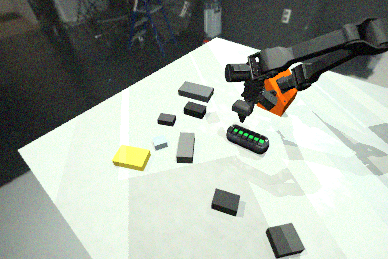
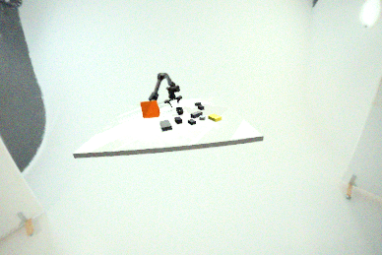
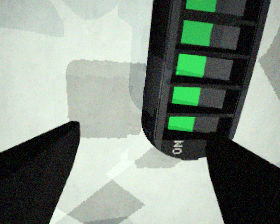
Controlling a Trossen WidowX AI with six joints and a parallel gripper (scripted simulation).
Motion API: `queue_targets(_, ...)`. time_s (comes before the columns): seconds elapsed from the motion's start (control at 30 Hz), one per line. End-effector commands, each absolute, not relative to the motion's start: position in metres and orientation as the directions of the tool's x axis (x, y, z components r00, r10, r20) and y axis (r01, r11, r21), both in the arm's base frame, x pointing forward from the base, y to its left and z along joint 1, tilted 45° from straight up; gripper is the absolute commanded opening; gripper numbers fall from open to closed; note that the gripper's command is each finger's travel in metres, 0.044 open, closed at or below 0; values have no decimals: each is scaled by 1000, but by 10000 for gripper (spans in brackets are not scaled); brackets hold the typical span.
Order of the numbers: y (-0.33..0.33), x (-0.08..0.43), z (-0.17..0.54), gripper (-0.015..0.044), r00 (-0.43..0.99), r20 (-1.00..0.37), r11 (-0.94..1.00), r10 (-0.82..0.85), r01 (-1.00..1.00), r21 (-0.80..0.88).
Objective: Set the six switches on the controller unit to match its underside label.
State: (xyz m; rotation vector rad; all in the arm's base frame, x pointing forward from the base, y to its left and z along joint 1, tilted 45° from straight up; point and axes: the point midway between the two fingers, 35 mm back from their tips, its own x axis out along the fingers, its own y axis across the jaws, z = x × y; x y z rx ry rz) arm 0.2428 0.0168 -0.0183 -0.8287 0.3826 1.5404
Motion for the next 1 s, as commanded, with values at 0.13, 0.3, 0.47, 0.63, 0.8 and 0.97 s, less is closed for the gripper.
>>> queue_targets(0.13, 19, 234, -47, 72, 164, -651, -61, 741, -950, -308)
queue_targets(0.3, 19, 234, -47, 0, 164, -651, -61, 741, -950, -308)
queue_targets(0.47, 19, 234, -47, 0, 164, -651, -61, 741, -950, -308)
queue_targets(0.63, 22, 234, -50, 0, 163, -652, -61, 741, -950, -307)
queue_targets(0.8, 27, 233, -56, 0, 163, -652, -61, 740, -950, -307)
queue_targets(0.97, 33, 233, -62, 0, 164, -653, -61, 740, -950, -307)
